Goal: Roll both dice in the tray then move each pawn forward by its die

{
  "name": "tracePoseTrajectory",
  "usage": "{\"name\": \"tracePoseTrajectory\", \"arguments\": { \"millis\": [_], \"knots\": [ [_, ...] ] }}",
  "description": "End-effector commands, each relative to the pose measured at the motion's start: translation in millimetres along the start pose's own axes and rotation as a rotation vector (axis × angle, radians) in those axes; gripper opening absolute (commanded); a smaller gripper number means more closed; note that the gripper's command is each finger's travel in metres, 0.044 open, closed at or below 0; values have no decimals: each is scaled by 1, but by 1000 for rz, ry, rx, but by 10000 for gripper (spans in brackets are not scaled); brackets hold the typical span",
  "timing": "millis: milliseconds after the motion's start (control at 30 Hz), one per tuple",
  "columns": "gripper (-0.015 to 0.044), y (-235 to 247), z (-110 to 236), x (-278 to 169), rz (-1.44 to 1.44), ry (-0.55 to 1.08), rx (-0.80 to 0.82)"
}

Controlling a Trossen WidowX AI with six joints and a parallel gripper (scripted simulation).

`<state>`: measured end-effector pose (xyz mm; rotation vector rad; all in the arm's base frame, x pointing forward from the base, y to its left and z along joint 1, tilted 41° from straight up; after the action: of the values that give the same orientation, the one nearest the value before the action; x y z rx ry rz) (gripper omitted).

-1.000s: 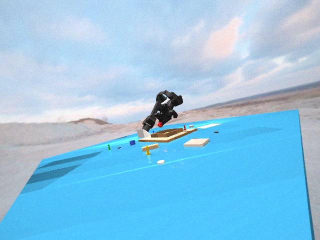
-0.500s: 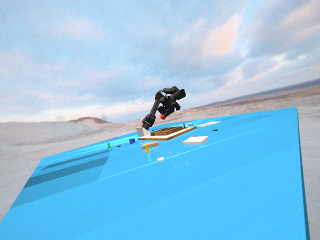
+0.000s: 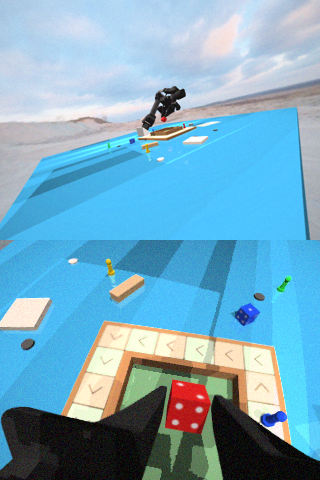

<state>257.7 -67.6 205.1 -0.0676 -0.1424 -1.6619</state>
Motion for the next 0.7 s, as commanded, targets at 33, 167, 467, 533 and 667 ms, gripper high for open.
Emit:
{"name": "tracePoseTrajectory", "arguments": {
  "millis": [33,167,467,533,667],
  "knots": [
    [263,1,6,7,-1,-2,0],
    [368,0,26,29,-6,-8,-3],
    [440,1,-29,70,38,585,-71],
    [440,-1,-45,86,9,776,-15],
    [440,-3,-50,92,-7,840,13]
  ]
}}
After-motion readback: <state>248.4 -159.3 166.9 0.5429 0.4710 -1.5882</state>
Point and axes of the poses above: the point midway between the two fingers, 35 mm back from their tips, its own z axis back along the fingers, its own y axis across the jaws, x = y × z, the point moved 10 cm from there along z, back along the fingers, and after that the axes turned 1 degree about z, right-handed, at the moved point
